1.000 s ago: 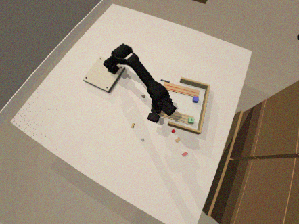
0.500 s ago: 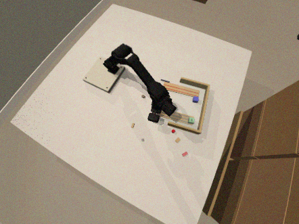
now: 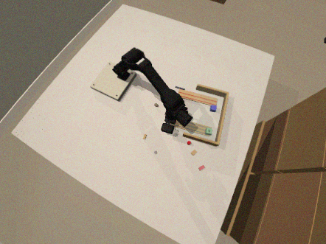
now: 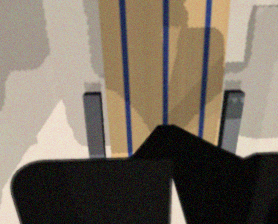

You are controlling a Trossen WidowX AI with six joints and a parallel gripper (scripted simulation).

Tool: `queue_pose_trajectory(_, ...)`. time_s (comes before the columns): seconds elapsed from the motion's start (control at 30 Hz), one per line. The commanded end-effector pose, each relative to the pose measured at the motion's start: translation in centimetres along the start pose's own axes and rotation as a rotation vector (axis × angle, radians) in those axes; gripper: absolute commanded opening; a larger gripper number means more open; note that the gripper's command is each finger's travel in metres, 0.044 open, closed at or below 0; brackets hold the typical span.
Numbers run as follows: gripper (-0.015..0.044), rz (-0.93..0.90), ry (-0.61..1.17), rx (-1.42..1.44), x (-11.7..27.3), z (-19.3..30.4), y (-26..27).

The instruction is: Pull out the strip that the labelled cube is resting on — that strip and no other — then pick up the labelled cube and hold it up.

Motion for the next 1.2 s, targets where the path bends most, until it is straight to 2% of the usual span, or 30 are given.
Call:
queue_pose_trajectory(0.0,0.0,-0.006,0.0,0.002,-0.4,-0.1,0.0)
queue_pose_trajectory(0.43,0.0,-0.006,0.0,0.002,-0.5,0.0,-0.1)
queue_pose_trajectory(1.17,0.0,-0.007,0.003,0.002,-0.7,3.4,0.7)
Point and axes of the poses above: the point midway between the two fingers, 35 mm back from their tips, its own x axis back along the fingers, its own y axis across the jaws, z = x × y, the point moved 7 cm from there along x, back along the fingers, and after that the axes turned 12 degrees about x, right-handed, at the moved point
